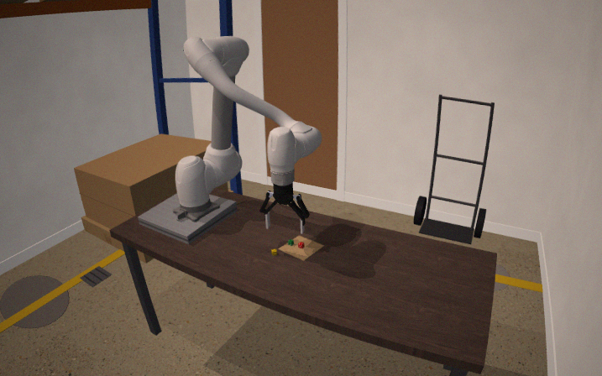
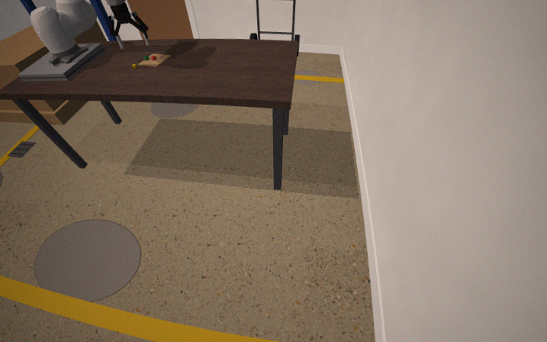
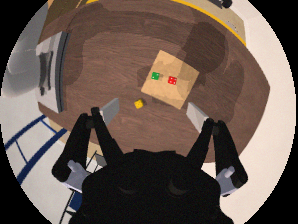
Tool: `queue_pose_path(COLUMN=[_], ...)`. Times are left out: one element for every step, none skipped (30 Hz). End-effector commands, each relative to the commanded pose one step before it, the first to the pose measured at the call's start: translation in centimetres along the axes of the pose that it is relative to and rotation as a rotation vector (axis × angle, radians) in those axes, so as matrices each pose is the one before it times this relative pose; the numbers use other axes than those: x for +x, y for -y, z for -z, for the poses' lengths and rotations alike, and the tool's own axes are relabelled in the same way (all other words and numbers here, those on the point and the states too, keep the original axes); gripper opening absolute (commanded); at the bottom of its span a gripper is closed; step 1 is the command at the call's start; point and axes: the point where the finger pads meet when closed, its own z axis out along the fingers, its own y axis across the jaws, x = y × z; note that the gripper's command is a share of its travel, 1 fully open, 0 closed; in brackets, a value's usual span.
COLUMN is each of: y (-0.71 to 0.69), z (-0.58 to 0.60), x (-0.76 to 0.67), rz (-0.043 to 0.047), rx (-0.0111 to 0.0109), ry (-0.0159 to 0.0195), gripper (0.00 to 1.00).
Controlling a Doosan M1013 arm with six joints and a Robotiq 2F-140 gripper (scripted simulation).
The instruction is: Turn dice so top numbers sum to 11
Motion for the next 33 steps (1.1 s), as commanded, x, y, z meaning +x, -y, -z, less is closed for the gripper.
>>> queue_pose_path(y=[0.653,0.116,0.000,0.000,0.012,0.342,0.104,0.069,0.085,0.019,0.153,0.077,0.001,0.141,0.045,0.074,0.054,0.011,0.089,0.000,0.000,0.017,0.078,0.052,0.020,0.010,0.018,0.009,0.004,0.001,0.000,0.000,0.000], z=[-0.095,-0.023,0.000,0.000,-0.002,-0.072,-0.025,-0.017,-0.022,-0.005,-0.042,-0.023,0.000,-0.045,-0.016,-0.029,-0.023,-0.005,-0.042,0.000,0.000,-0.010,-0.047,-0.041,-0.021,-0.014,-0.029,-0.023,-0.018,-0.012,-0.008,-0.004,-0.002], x=[-0.499,-0.122,0.000,0.000,-0.013,-0.383,-0.142,-0.101,-0.130,-0.030,-0.252,-0.144,-0.002,-0.282,-0.105,-0.183,-0.150,-0.035,-0.275,0.000,0.000,-0.065,-0.307,-0.271,-0.142,-0.091,-0.193,-0.154,-0.117,-0.083,-0.053,-0.029,-0.011], rz=[-0.17328,-0.03387,0.00000,0.00000,-0.00350,-0.10359,-0.03559,-0.02478,-0.03141,-0.00725,-0.05996,-0.03311,-0.00053,-0.06416,-0.02321,-0.04023,-0.03268,-0.00754,-0.05928,0.00000,0.00000,-0.01368,-0.06502,-0.05678,-0.02949,-0.01890,-0.04004,-0.03191,-0.02420,-0.01714,-0.01097,-0.00593,-0.00230], rx=[0.00264,0.00000,0.00000,0.00000,0.00000,0.00000,0.00000,0.00000,0.00000,0.00000,0.00000,0.00000,0.00000,0.00000,0.00000,0.00000,0.00000,0.00000,0.00000,0.00000,0.00000,0.00000,0.00000,0.00000,0.00000,0.00000,0.00000,0.00000,0.00000,0.00000,0.00000,0.00000,0.00000], ry=[0.01198,0.00000,0.00000,0.00000,0.00000,0.00000,0.00000,0.00000,0.00000,0.00000,0.00000,0.00000,0.00000,0.00000,0.00000,0.00000,0.00000,0.00000,0.00000,0.00000,0.00000,0.00000,0.00000,0.00000,0.00000,0.00000,0.00000,0.00000,0.00000,0.00000,0.00000,0.00000,0.00000], gripper=[1.00,1.00,1.00,1.00,1.00,1.00,1.00,1.00,1.00,1.00,1.00,1.00,1.00,1.00,1.00,1.00,1.00,1.00,1.00,1.00,1.00,1.00,1.00,1.00,1.00,1.00,1.00,1.00,1.00,1.00,1.00,1.00,1.00])
